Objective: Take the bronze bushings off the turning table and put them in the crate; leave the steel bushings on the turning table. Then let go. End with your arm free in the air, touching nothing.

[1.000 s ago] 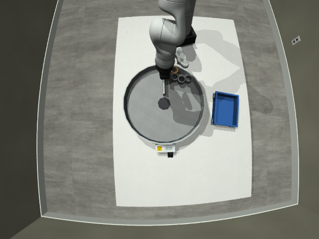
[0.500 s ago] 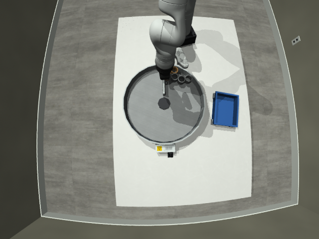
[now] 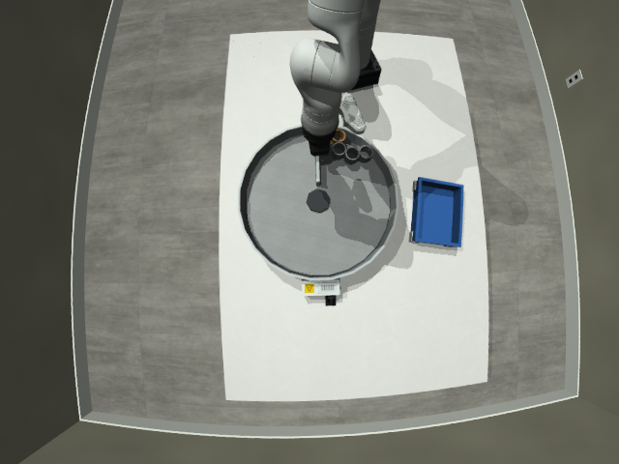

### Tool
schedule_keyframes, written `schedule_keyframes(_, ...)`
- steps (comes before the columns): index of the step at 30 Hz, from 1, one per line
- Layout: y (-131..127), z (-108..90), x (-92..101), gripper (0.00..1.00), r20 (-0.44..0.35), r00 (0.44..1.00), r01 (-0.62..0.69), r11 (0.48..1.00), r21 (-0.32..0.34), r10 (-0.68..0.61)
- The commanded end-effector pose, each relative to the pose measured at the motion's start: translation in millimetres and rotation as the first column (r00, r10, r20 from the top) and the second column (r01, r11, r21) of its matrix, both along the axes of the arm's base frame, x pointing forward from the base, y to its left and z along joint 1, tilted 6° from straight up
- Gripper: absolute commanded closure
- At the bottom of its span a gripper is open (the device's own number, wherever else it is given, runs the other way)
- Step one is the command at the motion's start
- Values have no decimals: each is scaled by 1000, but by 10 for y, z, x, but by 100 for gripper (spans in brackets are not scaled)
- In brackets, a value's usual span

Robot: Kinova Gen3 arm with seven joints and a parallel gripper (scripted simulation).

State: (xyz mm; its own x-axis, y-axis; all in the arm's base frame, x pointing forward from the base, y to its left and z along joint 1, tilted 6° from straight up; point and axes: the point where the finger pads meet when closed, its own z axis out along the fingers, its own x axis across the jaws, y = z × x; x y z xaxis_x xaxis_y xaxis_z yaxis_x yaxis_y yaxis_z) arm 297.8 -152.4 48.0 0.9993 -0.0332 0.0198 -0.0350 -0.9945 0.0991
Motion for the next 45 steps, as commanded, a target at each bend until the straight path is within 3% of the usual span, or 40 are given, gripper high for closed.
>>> schedule_keyframes(1,-2,-2,-2,55,-1,1000,1,1000,0,-1)
schedule_keyframes(45,-14,-118,1,55,0,1000,1,1000,0,-1)
